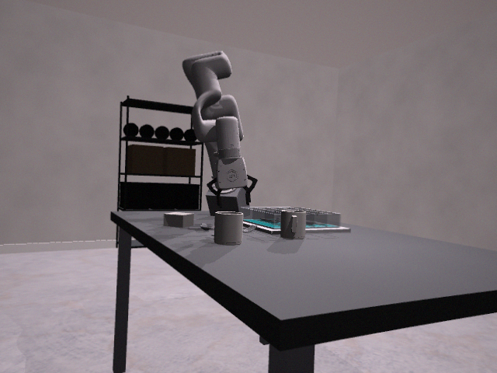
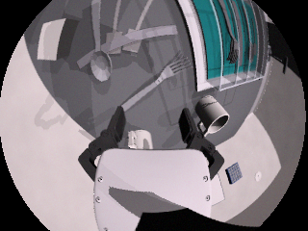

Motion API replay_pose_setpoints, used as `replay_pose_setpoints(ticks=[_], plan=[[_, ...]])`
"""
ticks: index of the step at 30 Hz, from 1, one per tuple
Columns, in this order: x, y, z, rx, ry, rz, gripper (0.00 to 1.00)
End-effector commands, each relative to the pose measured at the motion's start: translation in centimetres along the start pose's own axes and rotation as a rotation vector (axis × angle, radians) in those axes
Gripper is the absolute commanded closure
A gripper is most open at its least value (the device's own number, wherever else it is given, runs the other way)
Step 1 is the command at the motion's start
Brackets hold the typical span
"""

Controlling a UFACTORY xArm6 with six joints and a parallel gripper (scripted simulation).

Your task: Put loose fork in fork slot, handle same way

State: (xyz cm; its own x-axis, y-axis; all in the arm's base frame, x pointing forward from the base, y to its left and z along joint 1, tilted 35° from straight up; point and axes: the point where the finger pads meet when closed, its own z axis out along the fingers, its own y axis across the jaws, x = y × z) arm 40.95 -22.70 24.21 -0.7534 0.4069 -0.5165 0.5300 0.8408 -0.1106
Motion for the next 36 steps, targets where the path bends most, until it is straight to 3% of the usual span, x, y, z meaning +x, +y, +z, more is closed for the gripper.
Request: replay_pose_setpoints(ticks=[1,8,9,16,17,36], plan=[[-0.14,-0.01,0.06,0.039,-0.025,0.276,0.0],[-0.14,-0.02,0.11,0.048,-0.037,0.544,0.0],[-0.14,-0.02,0.11,0.051,-0.039,0.585,0.7],[-0.14,-0.02,0.11,0.086,-0.056,0.777,0.7],[-0.14,-0.02,0.11,0.117,-0.07,0.859,0.7],[-0.14,-0.02,0.11,0.117,-0.07,0.859,0.7]])
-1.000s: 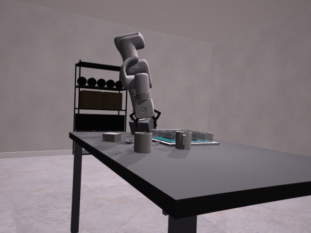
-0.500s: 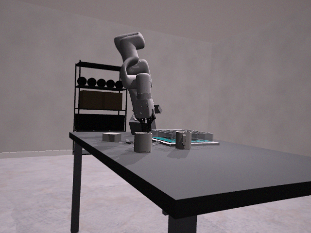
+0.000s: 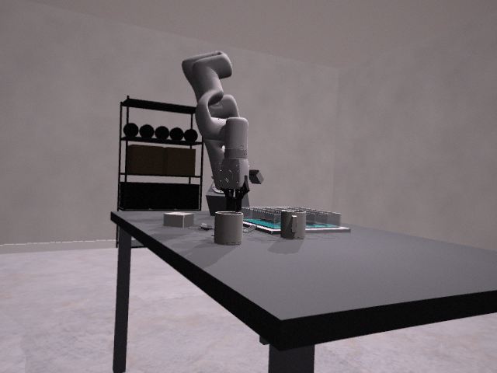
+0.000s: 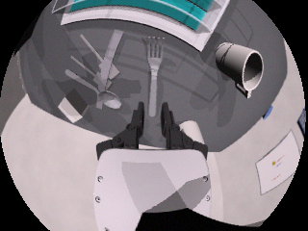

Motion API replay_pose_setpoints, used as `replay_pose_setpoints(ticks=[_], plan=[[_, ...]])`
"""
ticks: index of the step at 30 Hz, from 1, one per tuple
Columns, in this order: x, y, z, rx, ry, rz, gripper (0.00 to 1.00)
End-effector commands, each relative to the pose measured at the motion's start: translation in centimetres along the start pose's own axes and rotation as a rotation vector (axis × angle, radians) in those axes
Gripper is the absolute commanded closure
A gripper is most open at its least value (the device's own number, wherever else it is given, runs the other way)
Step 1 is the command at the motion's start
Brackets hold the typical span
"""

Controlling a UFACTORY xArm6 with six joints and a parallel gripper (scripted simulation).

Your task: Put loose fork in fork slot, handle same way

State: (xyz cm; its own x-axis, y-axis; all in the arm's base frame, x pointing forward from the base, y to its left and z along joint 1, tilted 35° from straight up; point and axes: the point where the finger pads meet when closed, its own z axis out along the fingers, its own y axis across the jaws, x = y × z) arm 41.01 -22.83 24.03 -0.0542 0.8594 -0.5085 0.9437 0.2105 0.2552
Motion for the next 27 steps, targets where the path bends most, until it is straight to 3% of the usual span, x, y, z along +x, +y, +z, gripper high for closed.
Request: replay_pose_setpoints(ticks=[1,27], plan=[[-0.07,0.11,-0.11,-0.001,-0.005,0.002,0.7],[-0.05,0.13,0.84,0.0,-0.006,0.002,0.7]])
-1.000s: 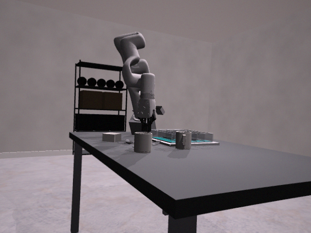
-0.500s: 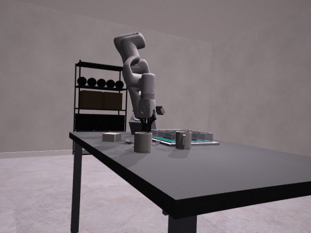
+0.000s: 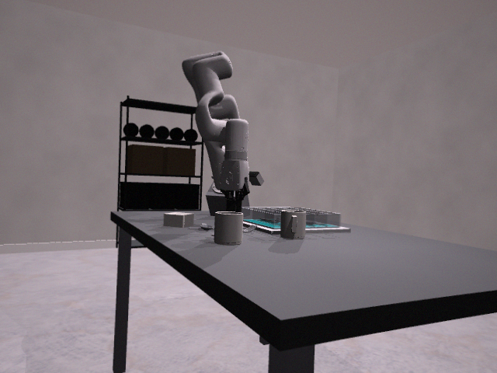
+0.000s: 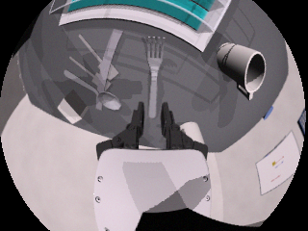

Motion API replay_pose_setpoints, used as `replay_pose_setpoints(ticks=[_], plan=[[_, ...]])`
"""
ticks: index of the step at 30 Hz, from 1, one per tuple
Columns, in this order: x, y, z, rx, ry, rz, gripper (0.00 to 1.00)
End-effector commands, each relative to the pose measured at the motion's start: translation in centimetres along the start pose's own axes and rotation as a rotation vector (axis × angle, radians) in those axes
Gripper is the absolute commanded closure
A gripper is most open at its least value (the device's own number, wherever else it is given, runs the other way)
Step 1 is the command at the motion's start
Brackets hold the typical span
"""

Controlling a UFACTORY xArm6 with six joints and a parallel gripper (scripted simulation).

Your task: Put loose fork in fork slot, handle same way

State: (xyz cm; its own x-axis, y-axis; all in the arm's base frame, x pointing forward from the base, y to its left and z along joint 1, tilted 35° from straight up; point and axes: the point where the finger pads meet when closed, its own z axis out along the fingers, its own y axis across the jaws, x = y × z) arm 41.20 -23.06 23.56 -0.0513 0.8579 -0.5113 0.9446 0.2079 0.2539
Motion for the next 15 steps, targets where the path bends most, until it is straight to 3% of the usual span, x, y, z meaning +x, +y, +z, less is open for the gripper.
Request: replay_pose_setpoints(ticks=[1,15], plan=[[-0.1,0.1,0.4,-0.003,-0.002,0.001,0.7],[0.0,0.1,2.2,-0.003,-0.002,0.001,0.7]])
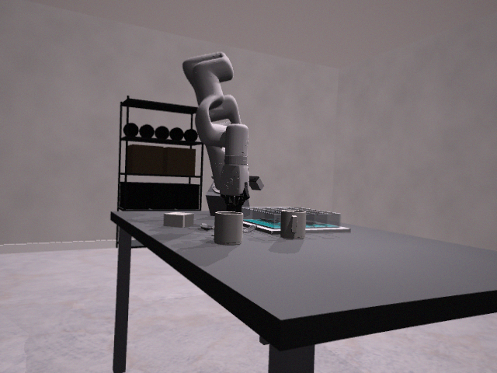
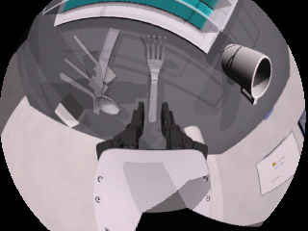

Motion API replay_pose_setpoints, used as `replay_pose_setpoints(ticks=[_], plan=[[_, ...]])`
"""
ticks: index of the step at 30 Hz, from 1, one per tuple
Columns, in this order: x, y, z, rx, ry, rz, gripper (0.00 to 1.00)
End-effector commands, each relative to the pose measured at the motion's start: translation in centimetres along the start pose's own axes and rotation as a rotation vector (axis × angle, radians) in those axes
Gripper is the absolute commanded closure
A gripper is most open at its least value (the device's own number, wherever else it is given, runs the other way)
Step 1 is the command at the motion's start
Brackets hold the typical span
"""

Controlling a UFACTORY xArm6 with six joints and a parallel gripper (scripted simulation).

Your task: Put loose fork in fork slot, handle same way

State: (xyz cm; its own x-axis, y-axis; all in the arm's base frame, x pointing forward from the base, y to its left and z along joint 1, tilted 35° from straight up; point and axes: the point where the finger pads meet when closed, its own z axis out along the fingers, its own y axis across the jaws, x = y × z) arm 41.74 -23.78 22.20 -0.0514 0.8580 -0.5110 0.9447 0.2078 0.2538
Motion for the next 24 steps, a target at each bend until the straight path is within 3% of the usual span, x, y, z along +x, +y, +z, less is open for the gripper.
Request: replay_pose_setpoints(ticks=[1,24], plan=[[-0.1,0.1,0.7,-0.003,-0.002,0.001,0.7],[0.0,0.2,2.5,-0.003,-0.002,0.001,0.7]])
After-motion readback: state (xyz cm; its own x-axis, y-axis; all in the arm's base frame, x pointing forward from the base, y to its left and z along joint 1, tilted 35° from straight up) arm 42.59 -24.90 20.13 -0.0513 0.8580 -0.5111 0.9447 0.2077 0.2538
